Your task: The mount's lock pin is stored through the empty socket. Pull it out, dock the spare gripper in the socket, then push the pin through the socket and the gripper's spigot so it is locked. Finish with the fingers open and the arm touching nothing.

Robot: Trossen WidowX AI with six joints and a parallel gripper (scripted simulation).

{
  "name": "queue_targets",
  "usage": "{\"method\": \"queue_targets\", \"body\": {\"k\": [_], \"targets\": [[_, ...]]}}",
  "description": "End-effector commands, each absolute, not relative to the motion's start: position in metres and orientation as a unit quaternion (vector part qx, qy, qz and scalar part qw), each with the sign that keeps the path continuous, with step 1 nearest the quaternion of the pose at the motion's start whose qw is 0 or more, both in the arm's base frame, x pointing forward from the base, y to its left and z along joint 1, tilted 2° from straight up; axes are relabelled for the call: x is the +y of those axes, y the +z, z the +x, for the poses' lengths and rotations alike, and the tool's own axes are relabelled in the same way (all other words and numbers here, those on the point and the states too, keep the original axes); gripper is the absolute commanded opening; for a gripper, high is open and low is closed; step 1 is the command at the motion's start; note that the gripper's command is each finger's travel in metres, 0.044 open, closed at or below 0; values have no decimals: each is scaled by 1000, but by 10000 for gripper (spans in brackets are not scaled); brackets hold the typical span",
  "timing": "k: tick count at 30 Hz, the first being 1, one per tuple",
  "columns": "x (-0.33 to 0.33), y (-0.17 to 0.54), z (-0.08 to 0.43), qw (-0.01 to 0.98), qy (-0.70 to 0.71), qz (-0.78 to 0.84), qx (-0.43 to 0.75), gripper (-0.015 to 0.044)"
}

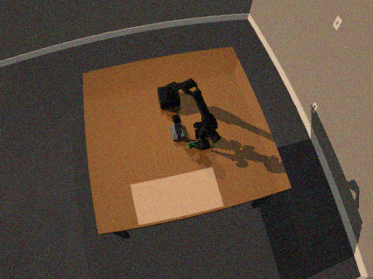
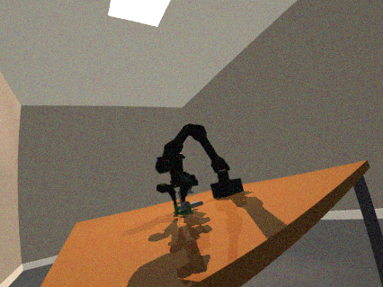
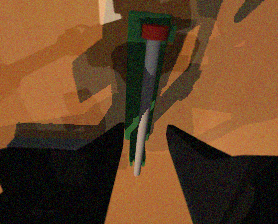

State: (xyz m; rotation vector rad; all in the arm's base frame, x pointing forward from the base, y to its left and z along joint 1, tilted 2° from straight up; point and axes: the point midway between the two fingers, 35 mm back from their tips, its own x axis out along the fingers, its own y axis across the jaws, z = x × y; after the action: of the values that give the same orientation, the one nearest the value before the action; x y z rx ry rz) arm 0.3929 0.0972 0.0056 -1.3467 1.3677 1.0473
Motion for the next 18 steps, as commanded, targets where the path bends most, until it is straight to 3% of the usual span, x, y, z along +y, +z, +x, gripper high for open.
{"method": "queue_targets", "body": {"k": [1,18], "targets": [[98,-3,392,459,427,-544,558,180],[98,-27,391,459,427,-544,558,180]]}}
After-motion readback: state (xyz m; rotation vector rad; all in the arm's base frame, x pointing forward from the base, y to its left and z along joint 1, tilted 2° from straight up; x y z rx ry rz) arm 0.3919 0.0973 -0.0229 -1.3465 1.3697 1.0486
